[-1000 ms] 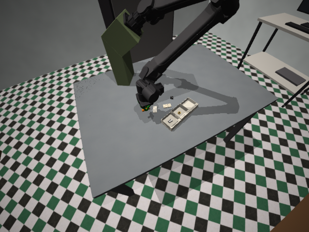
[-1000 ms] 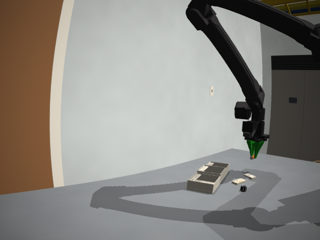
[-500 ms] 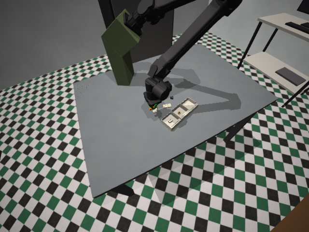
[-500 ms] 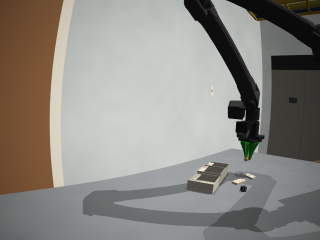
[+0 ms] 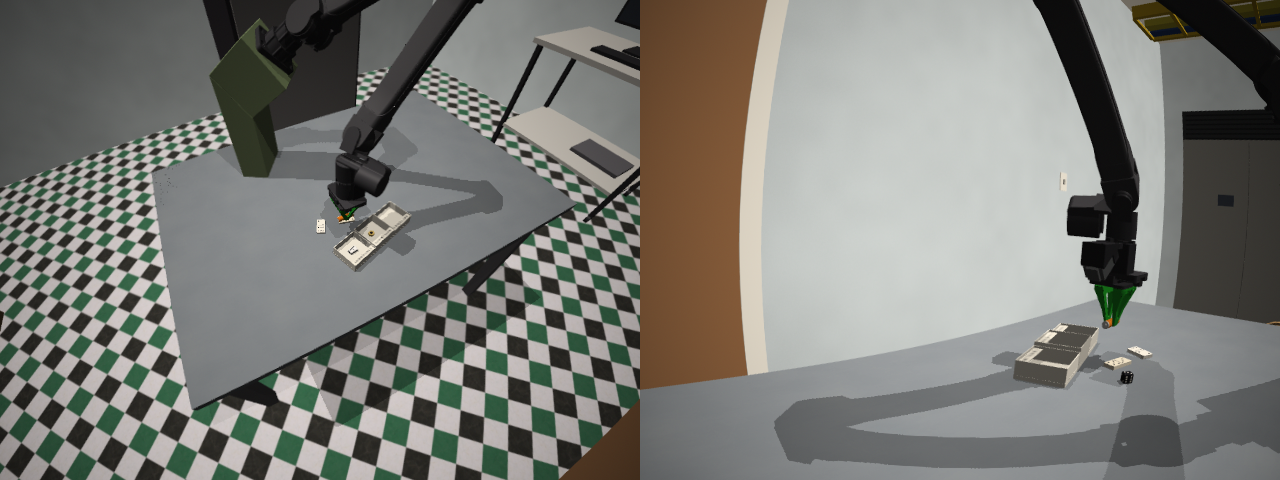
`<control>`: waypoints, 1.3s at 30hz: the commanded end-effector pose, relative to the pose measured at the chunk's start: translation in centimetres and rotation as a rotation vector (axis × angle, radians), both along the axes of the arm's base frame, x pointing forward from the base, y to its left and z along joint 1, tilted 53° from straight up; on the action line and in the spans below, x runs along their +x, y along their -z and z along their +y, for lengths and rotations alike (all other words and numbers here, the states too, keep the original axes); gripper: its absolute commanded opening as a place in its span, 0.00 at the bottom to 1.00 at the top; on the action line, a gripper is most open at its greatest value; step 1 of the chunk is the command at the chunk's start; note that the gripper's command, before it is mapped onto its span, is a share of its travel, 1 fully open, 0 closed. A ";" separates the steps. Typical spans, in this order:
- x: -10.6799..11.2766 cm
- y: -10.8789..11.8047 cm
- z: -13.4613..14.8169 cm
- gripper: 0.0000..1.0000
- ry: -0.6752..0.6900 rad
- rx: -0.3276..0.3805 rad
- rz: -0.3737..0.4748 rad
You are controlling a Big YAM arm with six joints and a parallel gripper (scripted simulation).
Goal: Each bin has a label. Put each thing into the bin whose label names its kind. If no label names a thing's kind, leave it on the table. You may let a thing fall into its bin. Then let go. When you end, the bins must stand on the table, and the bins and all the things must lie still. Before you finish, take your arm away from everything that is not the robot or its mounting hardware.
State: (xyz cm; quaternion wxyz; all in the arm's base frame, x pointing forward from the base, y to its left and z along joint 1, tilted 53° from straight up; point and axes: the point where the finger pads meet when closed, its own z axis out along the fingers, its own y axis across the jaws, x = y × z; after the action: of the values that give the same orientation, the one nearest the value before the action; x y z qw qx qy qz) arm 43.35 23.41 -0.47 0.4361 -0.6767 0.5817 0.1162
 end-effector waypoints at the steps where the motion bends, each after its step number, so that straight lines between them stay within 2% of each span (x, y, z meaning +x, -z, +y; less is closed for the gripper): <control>1: -0.2 -1.7 1.4 0.08 0.012 0.015 0.026; 9: -0.8 -5.3 4.6 0.08 0.012 0.017 0.024; 12: -1.1 -6.7 5.8 0.08 -0.089 -0.042 -0.101; 14: -1.1 -6.7 5.8 0.08 -0.089 -0.042 -0.101; 15: -1.4 -5.7 6.1 0.08 -0.121 -0.070 -0.109; 16: -1.3 -7.4 6.6 0.08 -0.149 -0.078 -0.169; 18: -1.4 -8.6 7.4 0.08 -0.187 -0.099 -0.225; 25: -1.9 -11.9 10.2 0.08 -0.202 -0.105 -0.243; 26: -1.9 -12.1 10.3 0.08 -0.202 -0.104 -0.244; 28: -1.1 -10.2 9.2 0.08 -0.182 -0.122 -0.209; 29: -1.5 -9.5 8.6 0.08 -0.179 -0.127 -0.195; 35: -2.3 -9.6 9.9 0.08 -0.207 -0.114 -0.219; 39: -1.5 -10.1 9.6 0.08 -0.193 -0.115 -0.218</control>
State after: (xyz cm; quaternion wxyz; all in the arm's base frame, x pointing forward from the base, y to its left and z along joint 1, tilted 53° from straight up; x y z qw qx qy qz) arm 41.42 32.89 9.62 0.4432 -0.7591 0.4738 0.0531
